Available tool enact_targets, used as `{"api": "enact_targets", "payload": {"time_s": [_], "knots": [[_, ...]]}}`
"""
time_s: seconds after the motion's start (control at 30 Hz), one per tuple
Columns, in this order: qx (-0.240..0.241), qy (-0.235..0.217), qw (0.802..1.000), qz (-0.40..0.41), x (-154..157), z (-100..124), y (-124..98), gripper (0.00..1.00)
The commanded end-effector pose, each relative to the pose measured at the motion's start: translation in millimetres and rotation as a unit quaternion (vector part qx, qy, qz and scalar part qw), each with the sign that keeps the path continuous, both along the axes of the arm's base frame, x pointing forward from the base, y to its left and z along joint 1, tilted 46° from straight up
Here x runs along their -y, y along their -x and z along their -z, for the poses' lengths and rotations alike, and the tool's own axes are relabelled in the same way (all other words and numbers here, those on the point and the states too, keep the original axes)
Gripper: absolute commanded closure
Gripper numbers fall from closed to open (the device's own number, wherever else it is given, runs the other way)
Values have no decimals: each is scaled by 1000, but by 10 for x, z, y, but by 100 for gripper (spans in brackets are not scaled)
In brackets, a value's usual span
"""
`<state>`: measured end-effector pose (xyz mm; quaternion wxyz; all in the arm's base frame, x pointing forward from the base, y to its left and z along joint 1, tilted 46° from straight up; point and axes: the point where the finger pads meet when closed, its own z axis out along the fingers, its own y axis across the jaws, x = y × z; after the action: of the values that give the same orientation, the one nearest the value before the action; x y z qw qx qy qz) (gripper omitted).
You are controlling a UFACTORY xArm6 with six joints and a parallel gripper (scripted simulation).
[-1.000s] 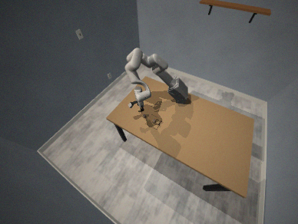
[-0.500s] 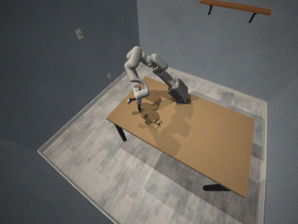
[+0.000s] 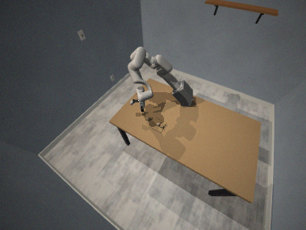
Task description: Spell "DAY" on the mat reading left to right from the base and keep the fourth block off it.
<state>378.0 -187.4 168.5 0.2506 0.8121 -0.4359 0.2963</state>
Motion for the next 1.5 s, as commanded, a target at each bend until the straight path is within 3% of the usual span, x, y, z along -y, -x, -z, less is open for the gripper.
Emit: {"api": "enact_targets", "payload": {"time_s": [0.0, 1.47], "knots": [[2, 0, 1000, 0, -2, -8, -5, 31], [2, 0, 1000, 0, 50, 47, -25, 31]]}}
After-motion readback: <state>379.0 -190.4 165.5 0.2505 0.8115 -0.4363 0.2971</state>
